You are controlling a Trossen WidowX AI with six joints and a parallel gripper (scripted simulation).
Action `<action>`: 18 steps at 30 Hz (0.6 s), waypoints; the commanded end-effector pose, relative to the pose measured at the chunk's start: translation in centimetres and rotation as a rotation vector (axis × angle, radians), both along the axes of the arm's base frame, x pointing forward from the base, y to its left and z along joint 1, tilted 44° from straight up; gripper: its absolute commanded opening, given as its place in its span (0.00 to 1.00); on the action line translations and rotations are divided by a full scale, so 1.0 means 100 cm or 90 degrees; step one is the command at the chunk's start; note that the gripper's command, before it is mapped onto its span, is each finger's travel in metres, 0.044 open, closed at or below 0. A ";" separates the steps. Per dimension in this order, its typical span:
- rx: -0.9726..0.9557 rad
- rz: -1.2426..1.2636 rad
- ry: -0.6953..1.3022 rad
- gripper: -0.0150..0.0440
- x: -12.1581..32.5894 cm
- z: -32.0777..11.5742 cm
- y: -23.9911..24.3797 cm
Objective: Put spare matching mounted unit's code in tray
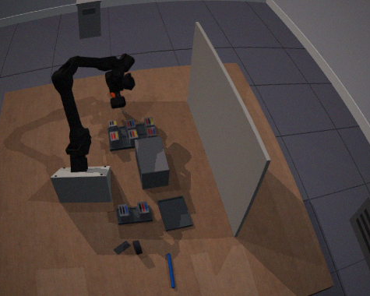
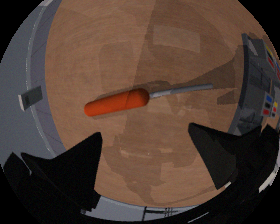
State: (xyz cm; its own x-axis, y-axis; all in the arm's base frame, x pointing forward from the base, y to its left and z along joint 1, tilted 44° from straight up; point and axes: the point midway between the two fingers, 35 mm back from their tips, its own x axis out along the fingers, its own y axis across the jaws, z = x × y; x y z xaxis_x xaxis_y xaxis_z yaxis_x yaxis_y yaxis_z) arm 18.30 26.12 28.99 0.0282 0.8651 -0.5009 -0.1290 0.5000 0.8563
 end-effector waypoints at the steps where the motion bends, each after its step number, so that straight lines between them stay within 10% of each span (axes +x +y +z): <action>1: -0.038 -0.069 -0.027 1.00 0.053 -0.005 -0.031; 18: -0.223 -0.179 -0.006 1.00 0.182 -0.094 -0.278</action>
